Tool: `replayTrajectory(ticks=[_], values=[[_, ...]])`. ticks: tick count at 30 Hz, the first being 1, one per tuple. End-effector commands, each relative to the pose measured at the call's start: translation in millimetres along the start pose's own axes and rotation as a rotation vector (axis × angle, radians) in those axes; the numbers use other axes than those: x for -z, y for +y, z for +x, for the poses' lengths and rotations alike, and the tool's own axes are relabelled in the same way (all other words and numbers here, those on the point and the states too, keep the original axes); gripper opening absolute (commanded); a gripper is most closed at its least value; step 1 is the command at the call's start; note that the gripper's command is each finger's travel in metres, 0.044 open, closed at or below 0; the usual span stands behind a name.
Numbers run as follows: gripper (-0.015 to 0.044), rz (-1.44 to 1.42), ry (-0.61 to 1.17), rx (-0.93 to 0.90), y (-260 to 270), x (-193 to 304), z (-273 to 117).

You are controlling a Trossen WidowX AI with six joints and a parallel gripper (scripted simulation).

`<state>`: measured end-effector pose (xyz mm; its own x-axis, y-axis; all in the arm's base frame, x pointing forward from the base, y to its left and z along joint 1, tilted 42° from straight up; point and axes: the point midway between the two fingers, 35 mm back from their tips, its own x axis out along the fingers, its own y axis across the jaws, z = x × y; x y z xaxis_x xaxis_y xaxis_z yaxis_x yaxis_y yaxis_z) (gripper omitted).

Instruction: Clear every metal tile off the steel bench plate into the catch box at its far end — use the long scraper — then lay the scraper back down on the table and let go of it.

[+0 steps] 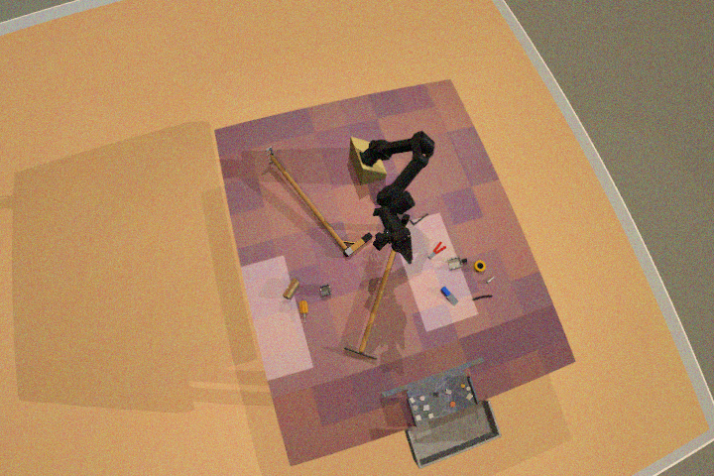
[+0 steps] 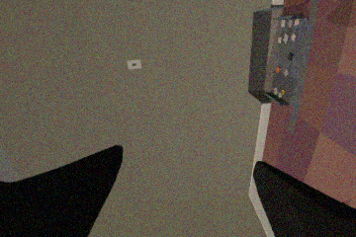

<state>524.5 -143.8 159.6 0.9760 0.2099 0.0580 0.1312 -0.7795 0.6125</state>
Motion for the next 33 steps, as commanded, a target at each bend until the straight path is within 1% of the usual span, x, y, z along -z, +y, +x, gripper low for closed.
replayTrajectory(ticks=[1,2,21,30,33], values=[[0.0426,-0.001,0.0,0.0,1,0,0],[0.044,-0.004,0.0,-0.001,3,0,0],[0.044,-0.038,-0.005,-0.013,85,12,-1],[0.044,-0.005,-0.002,0.001,115,22,-4],[0.044,-0.002,-0.002,0.002,117,22,-5]])
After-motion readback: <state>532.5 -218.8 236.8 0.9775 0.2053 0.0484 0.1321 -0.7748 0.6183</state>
